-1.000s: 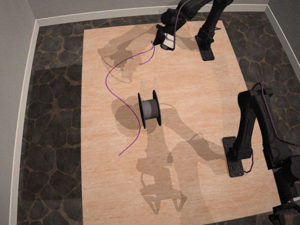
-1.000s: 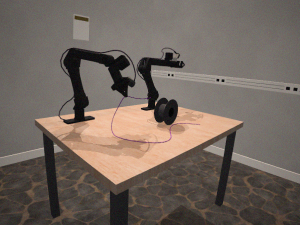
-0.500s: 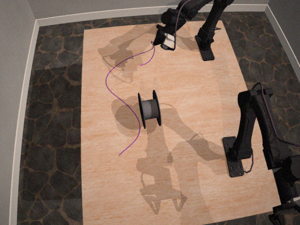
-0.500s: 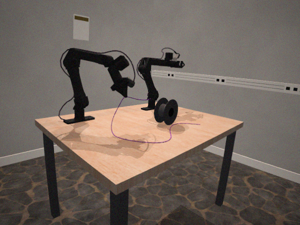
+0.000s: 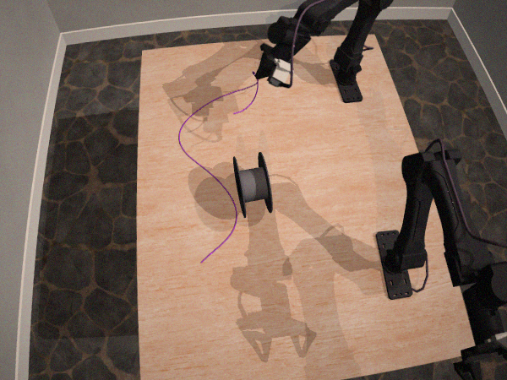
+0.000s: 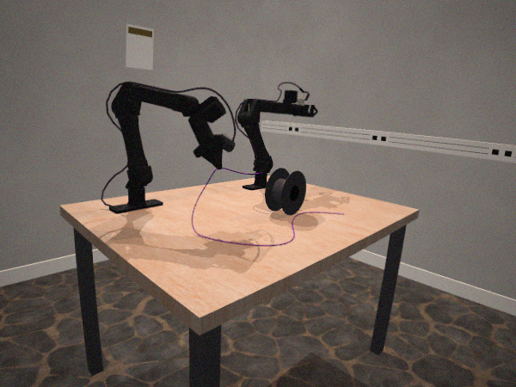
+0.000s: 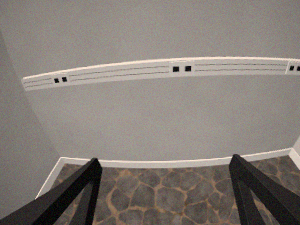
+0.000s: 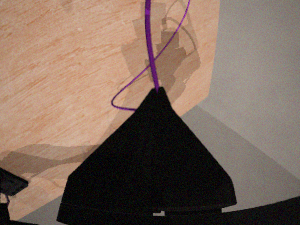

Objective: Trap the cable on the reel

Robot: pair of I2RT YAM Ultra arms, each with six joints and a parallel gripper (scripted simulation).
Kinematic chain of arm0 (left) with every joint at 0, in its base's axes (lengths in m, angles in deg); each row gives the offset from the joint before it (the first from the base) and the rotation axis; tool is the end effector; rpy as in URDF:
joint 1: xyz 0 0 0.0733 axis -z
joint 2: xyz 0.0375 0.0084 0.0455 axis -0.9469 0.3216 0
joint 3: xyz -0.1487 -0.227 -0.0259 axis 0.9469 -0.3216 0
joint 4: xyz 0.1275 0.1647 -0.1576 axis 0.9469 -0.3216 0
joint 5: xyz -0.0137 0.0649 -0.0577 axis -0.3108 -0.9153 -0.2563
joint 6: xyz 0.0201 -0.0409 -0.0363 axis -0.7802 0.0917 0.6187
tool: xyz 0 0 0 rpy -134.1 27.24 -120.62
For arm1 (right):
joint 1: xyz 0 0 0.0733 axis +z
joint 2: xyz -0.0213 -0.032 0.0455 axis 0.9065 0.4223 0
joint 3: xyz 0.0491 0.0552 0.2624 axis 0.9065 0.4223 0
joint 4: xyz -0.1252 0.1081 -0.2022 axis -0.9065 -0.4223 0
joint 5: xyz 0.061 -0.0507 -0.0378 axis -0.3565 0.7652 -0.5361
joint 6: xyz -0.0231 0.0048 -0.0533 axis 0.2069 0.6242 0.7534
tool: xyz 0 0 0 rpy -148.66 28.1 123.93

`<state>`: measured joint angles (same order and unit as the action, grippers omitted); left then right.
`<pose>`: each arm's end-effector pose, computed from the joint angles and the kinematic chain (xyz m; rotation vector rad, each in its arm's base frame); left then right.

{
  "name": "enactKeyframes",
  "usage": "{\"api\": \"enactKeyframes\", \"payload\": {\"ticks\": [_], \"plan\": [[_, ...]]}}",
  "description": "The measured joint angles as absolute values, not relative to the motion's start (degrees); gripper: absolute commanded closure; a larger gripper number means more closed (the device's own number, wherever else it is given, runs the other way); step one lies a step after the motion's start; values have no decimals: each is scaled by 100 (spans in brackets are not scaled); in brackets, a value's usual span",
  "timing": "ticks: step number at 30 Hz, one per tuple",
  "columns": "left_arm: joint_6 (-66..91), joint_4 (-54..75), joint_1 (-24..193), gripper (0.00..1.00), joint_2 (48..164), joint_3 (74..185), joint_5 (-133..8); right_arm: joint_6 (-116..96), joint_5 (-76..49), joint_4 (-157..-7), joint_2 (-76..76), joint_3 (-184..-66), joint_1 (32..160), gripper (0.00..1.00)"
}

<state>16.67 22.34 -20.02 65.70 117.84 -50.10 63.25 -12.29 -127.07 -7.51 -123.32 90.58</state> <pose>-0.0064 0.2458 0.4049 -1.2335 1.2070 1.2175 0.2509 0.1095 0.3035 -1.8763 1.7840 -0.6369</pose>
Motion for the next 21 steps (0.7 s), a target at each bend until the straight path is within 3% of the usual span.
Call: {"api": "enactKeyframes", "payload": {"ticks": [21], "plan": [[1667,2234,-2002,0,6570,11784,-5010,6371,-1266,-12545,591,-13508,8999,100]]}}
